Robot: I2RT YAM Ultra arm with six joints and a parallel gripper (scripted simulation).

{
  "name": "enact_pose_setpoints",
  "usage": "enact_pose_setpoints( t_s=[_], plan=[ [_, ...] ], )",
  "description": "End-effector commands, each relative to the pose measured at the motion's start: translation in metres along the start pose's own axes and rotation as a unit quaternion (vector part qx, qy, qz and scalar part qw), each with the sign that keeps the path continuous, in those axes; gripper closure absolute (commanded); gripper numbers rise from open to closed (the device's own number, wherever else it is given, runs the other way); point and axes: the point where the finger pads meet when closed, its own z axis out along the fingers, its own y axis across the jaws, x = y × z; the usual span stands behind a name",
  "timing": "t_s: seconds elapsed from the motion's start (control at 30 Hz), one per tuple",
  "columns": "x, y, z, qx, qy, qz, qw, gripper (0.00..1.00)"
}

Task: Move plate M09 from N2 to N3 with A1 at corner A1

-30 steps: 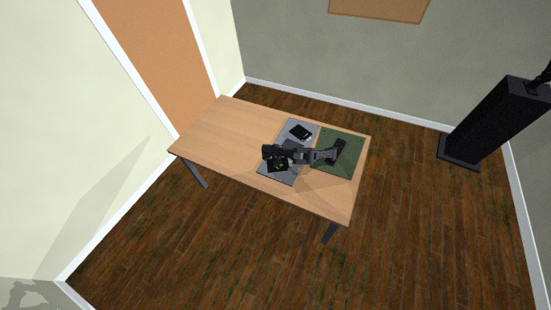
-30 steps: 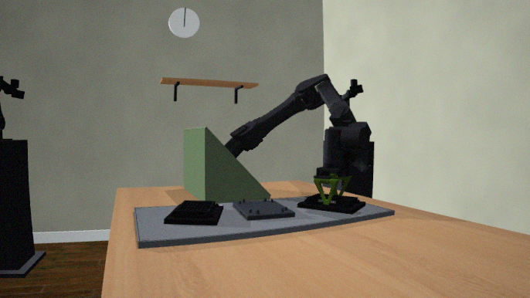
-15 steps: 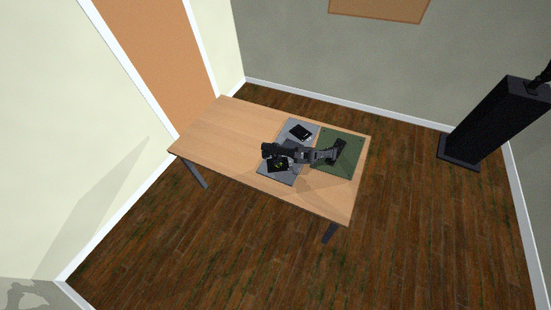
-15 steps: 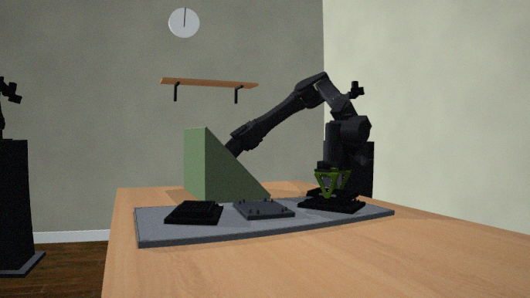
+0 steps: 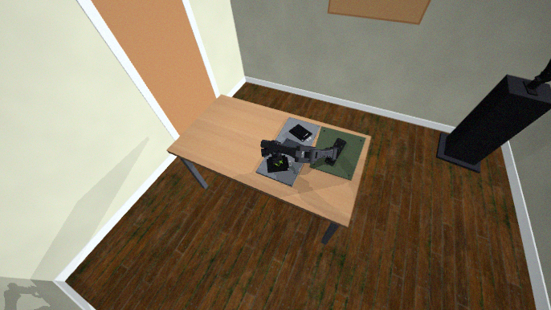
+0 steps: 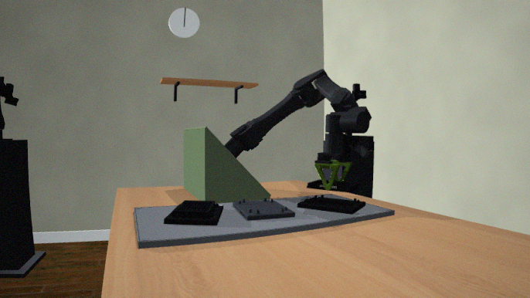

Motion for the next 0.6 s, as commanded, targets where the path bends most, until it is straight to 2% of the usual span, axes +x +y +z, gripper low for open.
enact_pose_setpoints(
  t_s=[0.0, 0.57],
  plan=[
    [-0.001, -0.004, -0.016, 0.004, -0.011, 0.003, 1.000, 1.00],
    [-0.001, -0.004, -0.041, 0.004, -0.011, 0.003, 1.000, 1.00]
  ],
)
